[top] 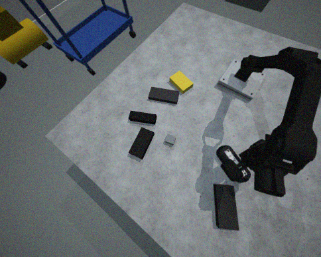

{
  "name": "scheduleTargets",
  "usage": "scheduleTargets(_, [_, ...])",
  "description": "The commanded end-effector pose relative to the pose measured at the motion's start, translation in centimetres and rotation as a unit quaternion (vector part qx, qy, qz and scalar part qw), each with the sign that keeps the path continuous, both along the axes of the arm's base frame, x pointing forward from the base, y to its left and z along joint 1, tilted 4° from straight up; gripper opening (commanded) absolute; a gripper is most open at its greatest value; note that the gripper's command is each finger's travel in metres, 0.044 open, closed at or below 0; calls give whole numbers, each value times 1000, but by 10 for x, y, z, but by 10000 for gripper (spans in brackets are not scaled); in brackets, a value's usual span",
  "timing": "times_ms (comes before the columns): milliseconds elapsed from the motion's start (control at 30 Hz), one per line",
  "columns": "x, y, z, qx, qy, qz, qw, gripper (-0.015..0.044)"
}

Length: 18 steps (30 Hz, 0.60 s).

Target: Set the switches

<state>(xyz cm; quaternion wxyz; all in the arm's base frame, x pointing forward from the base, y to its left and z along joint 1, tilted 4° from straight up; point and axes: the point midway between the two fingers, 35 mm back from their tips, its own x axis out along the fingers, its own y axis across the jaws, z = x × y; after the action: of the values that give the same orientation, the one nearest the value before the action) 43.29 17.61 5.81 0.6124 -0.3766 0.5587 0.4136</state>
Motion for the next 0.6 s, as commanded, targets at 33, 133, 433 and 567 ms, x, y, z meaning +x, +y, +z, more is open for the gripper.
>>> scheduleTargets(33, [0,0,-1,1,0,3,1000,440])
scheduleTargets(133, [0,0,-1,1,0,3,1000,440])
scheduleTargets(433, [-3,1,3,-4,-17,-103,994,309])
scheduleTargets(567, [-8,1,9,3,-49,-268,962,204])
